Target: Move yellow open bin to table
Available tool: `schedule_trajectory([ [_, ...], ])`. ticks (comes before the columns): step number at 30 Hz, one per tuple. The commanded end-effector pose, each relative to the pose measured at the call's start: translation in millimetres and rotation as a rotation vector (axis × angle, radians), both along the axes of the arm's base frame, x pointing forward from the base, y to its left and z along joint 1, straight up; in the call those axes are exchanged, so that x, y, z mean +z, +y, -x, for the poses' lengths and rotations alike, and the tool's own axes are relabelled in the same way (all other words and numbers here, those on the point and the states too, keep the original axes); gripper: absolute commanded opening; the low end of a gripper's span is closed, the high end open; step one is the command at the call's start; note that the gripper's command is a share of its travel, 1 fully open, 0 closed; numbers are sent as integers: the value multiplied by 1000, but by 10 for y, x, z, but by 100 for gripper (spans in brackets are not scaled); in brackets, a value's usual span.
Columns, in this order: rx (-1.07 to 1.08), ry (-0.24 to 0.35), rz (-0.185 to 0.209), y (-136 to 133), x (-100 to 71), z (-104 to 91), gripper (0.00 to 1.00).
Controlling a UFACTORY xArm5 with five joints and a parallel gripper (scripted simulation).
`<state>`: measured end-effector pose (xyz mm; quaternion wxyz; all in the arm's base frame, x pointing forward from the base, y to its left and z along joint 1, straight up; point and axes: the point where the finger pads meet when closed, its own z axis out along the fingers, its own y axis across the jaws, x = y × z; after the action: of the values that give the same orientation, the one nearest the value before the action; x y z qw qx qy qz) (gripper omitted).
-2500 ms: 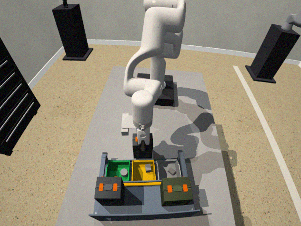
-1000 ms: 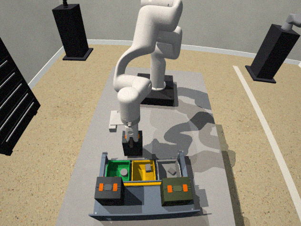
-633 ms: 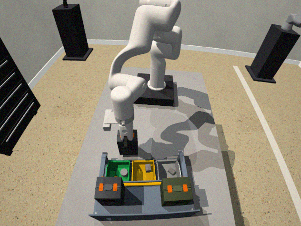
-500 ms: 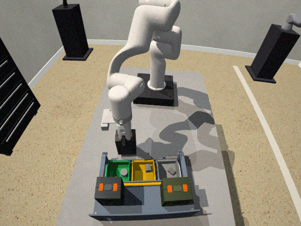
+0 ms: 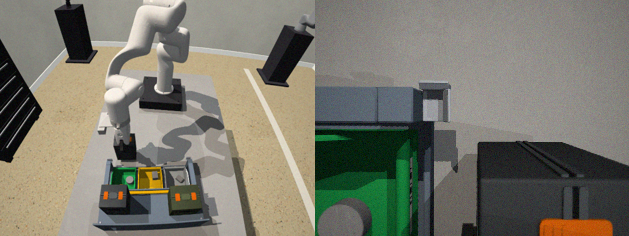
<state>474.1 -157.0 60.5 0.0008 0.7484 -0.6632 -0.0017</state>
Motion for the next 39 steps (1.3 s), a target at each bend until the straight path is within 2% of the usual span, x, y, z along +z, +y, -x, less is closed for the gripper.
schedule_trajectory([
  [1,0,-3,7,-34,19,-13,0],
  [14,0,-3,7,-34,19,-13,0],
  [39,0,-3,7,-35,-130,-12,0],
])
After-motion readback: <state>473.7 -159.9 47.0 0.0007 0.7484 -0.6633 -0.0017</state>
